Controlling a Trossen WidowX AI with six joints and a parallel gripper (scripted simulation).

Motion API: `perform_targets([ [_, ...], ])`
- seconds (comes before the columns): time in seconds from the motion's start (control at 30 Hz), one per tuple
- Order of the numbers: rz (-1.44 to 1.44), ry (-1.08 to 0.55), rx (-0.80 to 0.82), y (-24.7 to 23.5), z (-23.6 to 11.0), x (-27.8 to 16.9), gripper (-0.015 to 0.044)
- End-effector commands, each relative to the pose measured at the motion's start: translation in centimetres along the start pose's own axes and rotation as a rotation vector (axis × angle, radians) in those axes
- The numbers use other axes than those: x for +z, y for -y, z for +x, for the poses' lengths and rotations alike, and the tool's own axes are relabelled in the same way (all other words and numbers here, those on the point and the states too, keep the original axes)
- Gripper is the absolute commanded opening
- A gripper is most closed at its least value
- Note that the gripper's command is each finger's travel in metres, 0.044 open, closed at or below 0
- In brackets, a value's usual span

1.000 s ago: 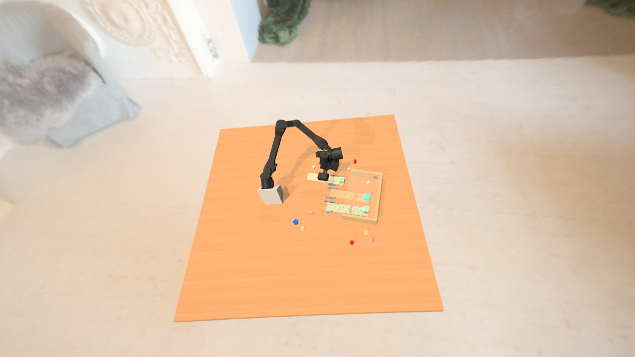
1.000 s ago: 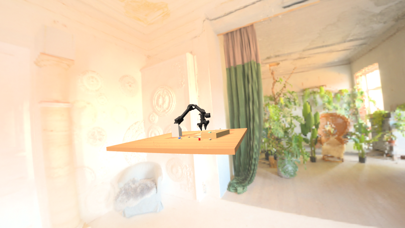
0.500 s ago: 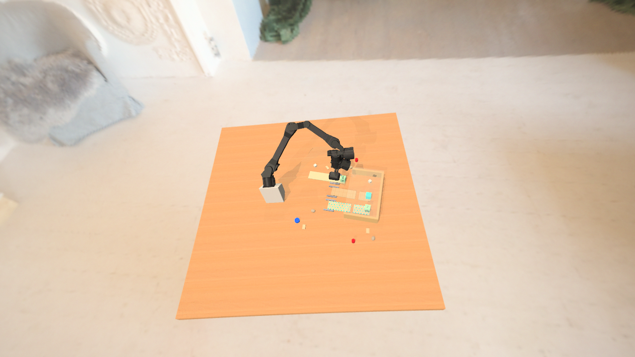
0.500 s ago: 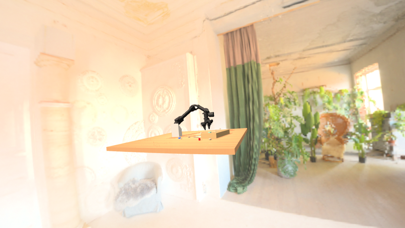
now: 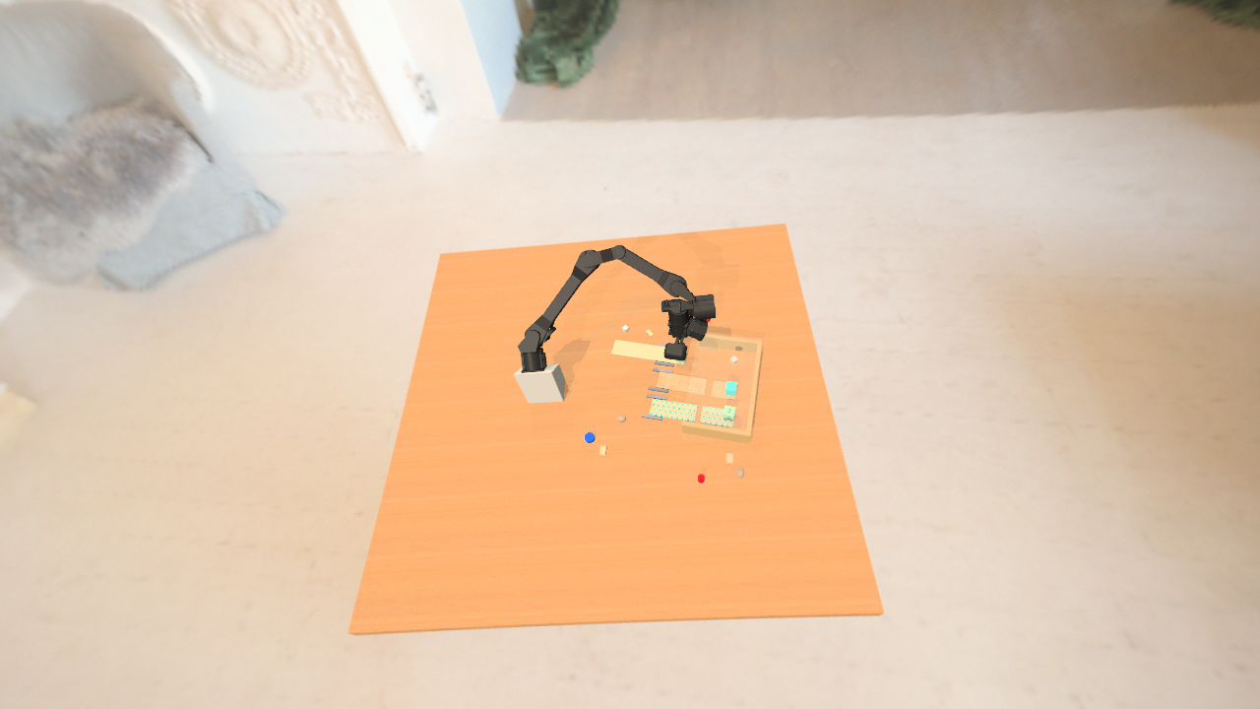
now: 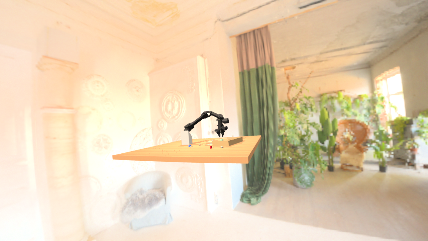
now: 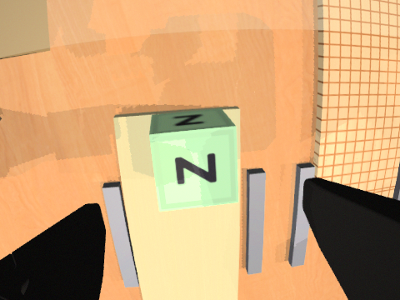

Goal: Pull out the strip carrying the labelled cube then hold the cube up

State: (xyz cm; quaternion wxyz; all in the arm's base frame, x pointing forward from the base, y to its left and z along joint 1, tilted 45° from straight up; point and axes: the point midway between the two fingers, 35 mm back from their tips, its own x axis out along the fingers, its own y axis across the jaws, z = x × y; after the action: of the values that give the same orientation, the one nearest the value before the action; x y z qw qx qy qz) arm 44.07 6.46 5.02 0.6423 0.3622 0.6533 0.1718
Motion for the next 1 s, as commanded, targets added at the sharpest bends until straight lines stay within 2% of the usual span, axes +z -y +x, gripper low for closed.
perform_targets([
  [0.0, 0.003, -0.003, 0.003, 0.0, 0.7, 0.1, 0.0250],
  [0.97, 0.004, -0.003, 0.006, -0.1, 5.0, 0.0, 0.0250],
])
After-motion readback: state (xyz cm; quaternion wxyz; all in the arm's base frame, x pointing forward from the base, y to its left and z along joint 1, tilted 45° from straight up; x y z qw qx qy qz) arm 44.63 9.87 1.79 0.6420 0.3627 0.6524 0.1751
